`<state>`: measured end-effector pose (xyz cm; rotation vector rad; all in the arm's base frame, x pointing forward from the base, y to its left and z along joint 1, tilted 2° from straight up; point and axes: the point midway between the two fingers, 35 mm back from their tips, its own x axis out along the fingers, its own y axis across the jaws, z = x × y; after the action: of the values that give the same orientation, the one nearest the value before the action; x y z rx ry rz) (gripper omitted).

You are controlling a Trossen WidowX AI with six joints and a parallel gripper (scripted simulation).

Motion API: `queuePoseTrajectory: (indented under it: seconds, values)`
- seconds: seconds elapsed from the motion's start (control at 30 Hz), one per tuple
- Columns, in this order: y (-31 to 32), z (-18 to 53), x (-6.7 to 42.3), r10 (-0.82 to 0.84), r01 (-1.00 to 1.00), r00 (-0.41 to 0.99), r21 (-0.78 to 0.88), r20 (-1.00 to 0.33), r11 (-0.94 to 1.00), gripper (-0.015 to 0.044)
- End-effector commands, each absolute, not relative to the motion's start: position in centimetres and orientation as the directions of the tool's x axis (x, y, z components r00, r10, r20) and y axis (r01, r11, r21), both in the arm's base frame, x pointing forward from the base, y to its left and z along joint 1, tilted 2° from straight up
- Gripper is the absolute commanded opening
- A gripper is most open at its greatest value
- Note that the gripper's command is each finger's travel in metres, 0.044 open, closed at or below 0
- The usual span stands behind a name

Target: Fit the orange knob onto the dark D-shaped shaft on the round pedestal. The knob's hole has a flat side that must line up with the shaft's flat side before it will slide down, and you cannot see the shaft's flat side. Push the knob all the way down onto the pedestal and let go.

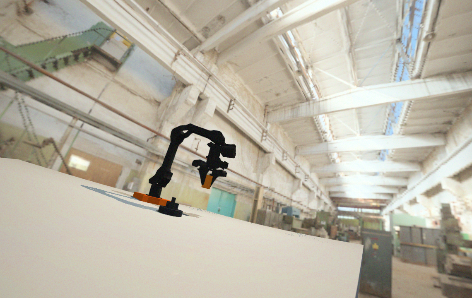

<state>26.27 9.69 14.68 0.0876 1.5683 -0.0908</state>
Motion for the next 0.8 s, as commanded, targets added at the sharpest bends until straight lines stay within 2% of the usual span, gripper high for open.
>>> queuePoseTrajectory:
  seconds: [0.0, 0.77]
  values:
    - [9.6, 15.2, 26.2, -0.002, 0.118, 0.000, -0.002, -1.000, 0.993, 0.0000]
    - [3.8, 13.5, 29.1, -0.006, 0.120, 0.004, -0.006, -1.000, 0.993, 0.0000]
